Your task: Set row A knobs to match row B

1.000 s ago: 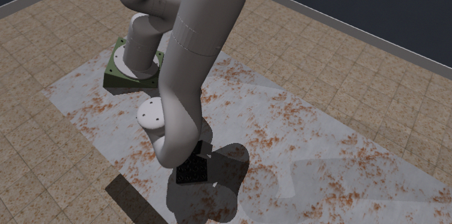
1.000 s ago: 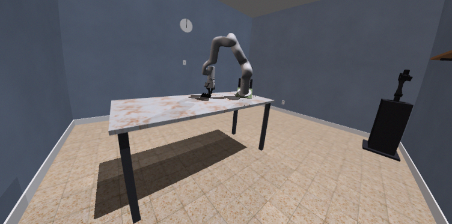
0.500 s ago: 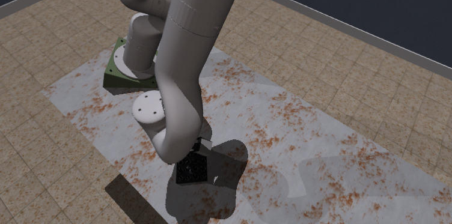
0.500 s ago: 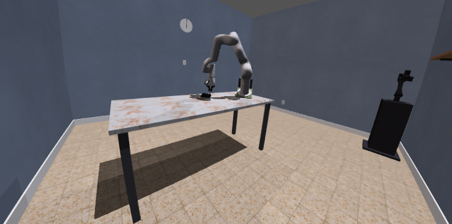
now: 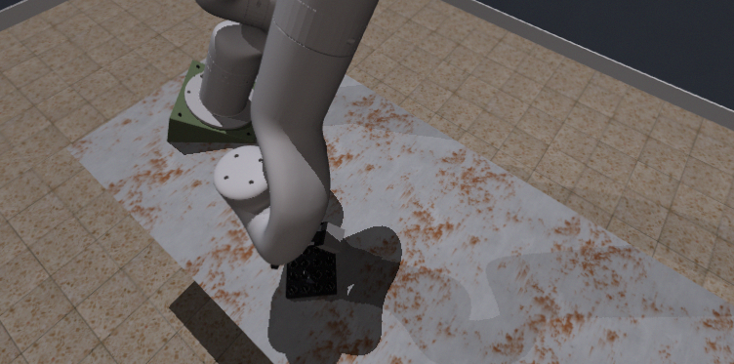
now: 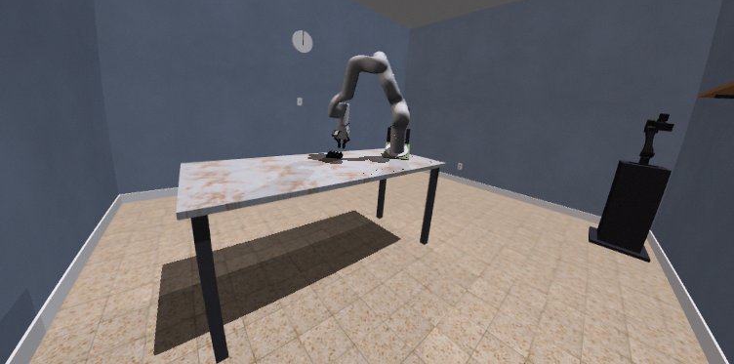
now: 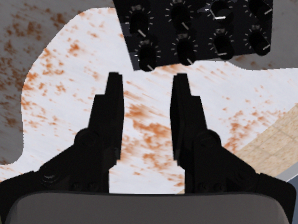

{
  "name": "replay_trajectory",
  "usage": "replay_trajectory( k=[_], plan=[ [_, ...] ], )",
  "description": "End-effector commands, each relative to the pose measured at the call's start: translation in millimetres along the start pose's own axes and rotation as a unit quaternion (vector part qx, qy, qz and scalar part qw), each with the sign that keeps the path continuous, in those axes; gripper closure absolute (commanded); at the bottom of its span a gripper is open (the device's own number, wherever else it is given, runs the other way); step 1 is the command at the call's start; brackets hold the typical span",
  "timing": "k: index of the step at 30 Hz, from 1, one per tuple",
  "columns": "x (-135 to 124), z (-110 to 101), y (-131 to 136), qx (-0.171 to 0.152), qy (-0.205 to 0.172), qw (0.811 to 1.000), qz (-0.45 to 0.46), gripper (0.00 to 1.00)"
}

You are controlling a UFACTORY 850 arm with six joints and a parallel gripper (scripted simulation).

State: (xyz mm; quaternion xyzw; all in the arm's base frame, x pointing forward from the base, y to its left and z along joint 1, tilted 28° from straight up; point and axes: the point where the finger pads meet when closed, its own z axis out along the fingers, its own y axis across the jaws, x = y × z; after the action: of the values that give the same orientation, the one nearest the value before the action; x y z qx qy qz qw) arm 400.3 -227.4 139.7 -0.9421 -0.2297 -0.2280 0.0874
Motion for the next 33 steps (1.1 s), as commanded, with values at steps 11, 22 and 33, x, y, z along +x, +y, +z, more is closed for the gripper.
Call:
replay_trajectory(
  k=[11, 22, 33],
  plan=[
    [0.3, -25.6, 0.7, -0.001, 0.000, 1.000, 0.000, 0.00],
    [0.3, -96.6, 0.7, -0.001, 0.000, 1.000, 0.000, 0.00],
    [0.3, -114.1, 0.7, -0.001, 0.000, 1.000, 0.000, 0.00]
  ],
)
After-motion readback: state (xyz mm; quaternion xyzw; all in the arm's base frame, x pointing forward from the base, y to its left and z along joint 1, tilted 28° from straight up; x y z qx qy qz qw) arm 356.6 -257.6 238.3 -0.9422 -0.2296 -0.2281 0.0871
